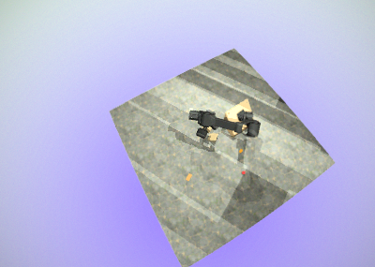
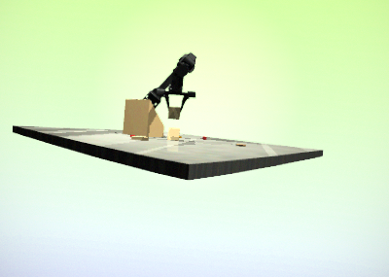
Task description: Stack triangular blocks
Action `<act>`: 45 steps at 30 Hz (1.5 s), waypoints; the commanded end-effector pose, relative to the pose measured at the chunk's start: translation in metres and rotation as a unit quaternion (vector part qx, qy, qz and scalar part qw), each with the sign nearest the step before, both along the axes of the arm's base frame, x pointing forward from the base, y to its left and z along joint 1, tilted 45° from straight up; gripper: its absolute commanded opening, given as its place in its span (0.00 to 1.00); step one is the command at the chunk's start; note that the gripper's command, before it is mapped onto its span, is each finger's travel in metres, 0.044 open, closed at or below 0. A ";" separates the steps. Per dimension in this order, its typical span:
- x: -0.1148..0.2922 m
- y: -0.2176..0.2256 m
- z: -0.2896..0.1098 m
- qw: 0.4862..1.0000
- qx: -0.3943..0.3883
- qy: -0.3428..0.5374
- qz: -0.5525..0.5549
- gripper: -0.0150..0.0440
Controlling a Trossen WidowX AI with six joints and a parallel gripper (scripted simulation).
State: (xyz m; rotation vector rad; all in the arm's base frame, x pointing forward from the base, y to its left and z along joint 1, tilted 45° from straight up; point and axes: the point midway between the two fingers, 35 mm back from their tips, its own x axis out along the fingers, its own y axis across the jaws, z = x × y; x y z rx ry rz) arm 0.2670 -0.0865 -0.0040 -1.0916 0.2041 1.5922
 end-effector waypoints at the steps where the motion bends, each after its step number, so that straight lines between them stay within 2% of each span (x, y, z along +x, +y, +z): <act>1: -0.003 0.018 -0.008 1.000 0.003 0.001 -0.002 0.25; 21: -0.017 0.078 -0.037 1.000 0.006 0.001 -0.001 0.25; 45: -0.016 0.080 -0.034 1.000 0.007 -0.001 -0.002 0.25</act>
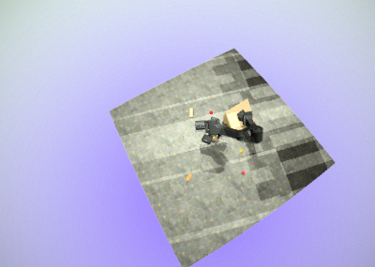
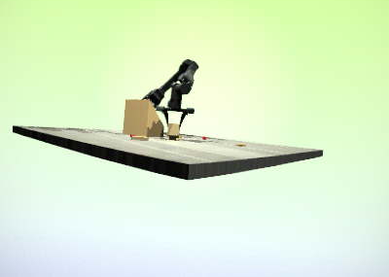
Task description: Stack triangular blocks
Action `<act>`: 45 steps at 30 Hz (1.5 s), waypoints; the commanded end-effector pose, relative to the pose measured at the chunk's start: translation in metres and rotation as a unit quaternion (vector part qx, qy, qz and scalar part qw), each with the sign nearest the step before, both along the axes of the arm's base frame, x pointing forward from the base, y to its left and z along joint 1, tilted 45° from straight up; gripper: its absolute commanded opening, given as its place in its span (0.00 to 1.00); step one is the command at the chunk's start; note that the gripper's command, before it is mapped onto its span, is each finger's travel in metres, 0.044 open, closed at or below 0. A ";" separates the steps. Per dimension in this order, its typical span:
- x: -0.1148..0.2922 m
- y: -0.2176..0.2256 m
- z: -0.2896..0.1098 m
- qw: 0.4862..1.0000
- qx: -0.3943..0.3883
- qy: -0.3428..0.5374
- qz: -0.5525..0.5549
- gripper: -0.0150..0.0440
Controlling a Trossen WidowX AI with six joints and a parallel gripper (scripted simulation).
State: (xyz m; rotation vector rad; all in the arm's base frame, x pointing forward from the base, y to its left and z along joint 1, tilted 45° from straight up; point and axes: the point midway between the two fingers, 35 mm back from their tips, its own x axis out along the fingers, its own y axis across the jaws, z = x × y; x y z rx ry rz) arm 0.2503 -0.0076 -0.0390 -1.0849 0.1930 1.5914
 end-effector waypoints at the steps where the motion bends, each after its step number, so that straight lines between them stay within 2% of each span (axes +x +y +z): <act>1: 0.000 0.001 0.001 1.000 0.002 0.000 -0.002 0.25; 45: -0.001 0.012 -0.006 1.000 0.005 -0.001 -0.008 0.25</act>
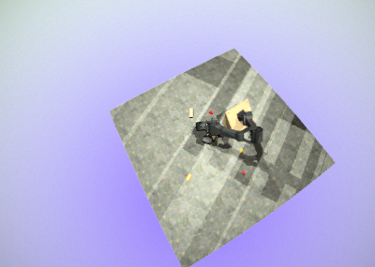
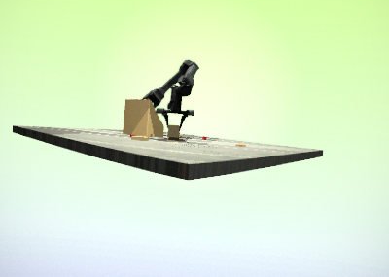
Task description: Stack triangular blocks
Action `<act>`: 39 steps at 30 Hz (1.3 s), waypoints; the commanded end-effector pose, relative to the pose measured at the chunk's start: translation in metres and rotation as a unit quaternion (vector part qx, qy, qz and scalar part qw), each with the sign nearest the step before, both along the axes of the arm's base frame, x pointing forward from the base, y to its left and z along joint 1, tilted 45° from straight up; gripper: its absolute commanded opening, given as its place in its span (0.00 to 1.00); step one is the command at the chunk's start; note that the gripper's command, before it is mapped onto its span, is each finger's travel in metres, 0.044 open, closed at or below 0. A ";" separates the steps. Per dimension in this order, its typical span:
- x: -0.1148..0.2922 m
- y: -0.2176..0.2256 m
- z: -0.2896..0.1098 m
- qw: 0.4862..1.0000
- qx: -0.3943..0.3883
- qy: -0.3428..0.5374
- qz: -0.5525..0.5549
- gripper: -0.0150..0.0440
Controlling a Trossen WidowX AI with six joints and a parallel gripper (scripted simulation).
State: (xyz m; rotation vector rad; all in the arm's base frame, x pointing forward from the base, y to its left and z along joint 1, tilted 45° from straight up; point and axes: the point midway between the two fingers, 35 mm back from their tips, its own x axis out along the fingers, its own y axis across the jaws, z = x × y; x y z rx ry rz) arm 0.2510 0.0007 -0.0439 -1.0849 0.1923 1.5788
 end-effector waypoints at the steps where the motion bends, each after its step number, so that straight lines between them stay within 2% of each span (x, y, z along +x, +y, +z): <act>1: -0.002 0.004 -0.001 1.000 0.003 0.002 -0.002 0.25; 39: -0.005 0.013 -0.005 1.000 0.005 0.002 -0.002 0.25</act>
